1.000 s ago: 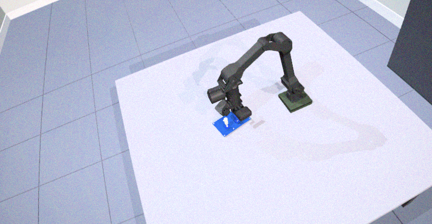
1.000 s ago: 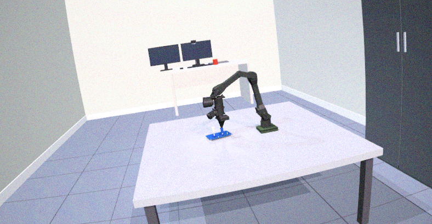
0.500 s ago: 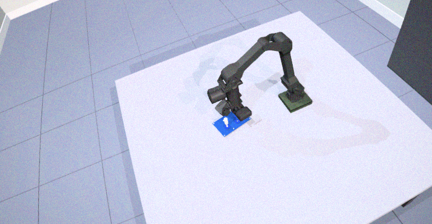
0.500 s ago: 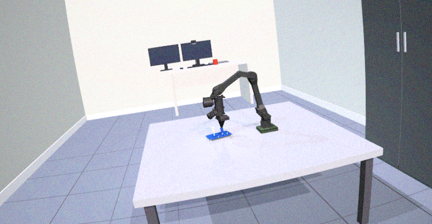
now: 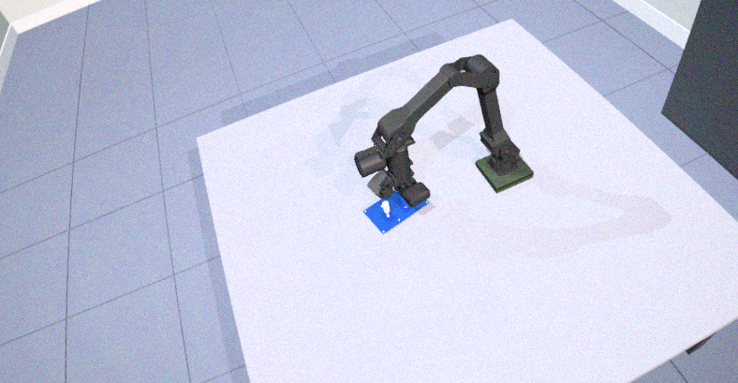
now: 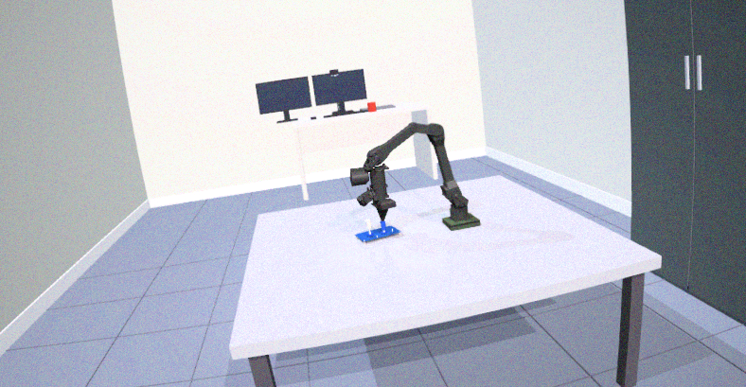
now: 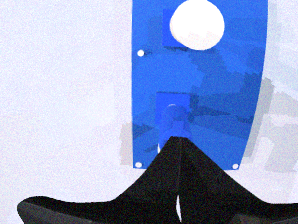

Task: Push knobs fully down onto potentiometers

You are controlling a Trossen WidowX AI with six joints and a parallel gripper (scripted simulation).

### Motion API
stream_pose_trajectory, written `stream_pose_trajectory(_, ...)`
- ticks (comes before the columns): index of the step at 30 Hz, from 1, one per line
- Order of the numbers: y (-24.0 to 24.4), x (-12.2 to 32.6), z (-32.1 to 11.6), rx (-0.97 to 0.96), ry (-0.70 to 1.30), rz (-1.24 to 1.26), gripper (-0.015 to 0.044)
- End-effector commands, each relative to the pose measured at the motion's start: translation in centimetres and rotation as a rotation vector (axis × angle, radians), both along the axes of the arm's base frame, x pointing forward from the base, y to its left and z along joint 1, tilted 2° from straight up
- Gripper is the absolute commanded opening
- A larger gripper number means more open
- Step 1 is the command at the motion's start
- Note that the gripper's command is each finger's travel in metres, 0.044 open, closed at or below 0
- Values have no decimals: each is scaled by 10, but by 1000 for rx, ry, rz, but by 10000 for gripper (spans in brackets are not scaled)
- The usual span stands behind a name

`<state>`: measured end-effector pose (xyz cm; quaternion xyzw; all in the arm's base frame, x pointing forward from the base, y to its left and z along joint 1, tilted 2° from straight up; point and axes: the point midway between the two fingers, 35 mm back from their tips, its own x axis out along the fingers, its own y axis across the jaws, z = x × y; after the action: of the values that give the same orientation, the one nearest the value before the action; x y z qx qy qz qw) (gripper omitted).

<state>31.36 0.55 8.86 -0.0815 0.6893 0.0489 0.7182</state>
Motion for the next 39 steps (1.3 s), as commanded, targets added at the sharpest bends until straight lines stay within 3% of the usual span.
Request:
stream_pose_trajectory(1,0,1,-3,2,2,5,0)
stream_pose_trajectory(39,0,1,-9,2,2,5,0)
